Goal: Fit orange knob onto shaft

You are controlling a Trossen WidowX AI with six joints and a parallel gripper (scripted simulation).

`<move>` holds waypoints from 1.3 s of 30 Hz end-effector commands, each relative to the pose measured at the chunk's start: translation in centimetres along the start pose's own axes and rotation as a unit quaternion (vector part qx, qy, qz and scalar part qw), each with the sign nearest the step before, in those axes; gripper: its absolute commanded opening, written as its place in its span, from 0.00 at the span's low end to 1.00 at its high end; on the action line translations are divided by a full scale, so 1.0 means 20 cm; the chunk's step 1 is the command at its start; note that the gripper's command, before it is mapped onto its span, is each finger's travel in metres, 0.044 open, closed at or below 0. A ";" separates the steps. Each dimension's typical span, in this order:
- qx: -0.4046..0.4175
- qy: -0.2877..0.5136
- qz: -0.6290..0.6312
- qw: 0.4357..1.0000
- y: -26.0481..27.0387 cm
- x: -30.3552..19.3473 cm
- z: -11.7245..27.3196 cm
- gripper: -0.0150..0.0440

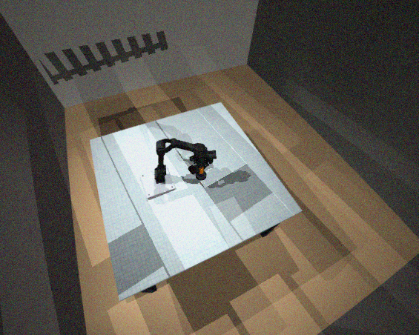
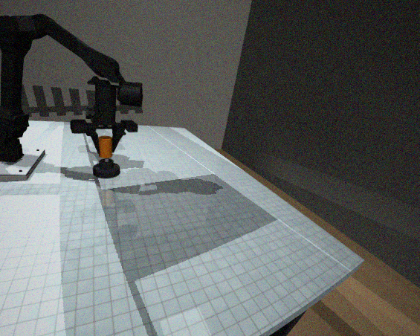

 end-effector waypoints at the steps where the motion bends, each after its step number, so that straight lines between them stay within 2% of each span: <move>1: -0.002 0.000 0.003 1.000 0.00 0.00 0.00 0.25; 11: -0.002 0.000 0.008 1.000 -0.01 -0.01 0.02 0.25; 18: -0.002 0.000 0.108 0.994 -0.03 -0.01 0.03 0.25; 39: -0.002 0.000 0.108 0.994 -0.02 -0.01 0.00 0.25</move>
Point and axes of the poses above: the point midway between the two fingers, 35 mm back from their tips, its own z axis back along the fingers, its own y axis across the jaws, x = y × z, the point moved 1 cm from there along z, back along the fingers
